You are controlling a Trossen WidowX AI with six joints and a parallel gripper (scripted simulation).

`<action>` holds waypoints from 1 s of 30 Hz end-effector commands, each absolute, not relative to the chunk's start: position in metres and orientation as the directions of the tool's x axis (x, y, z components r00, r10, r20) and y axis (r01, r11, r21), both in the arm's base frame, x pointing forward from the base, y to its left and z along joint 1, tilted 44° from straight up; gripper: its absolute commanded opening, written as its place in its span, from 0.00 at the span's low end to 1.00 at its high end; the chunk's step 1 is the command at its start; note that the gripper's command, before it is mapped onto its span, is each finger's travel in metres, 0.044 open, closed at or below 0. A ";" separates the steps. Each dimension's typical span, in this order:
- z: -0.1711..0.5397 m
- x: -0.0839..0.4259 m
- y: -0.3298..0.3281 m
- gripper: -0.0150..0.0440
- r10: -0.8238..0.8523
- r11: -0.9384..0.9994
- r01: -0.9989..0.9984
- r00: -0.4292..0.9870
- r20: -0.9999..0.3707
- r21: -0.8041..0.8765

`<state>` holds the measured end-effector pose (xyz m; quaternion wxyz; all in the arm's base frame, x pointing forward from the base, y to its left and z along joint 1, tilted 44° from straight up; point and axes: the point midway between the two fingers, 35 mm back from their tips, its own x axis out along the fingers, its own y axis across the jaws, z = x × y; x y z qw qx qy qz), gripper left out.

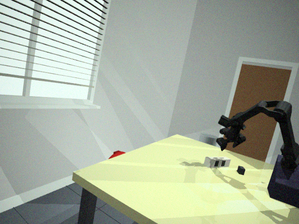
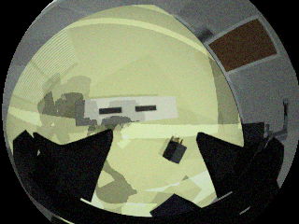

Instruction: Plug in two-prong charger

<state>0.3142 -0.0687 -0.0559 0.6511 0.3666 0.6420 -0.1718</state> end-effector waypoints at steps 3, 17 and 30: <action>-0.078 0.292 -0.073 1.00 0.335 0.609 0.748 0.058 -0.941 0.263; -0.113 0.248 -0.072 1.00 0.529 0.437 0.860 -0.007 -0.849 0.265; -0.134 0.213 -0.062 1.00 0.692 0.244 0.938 0.009 -0.722 0.246</action>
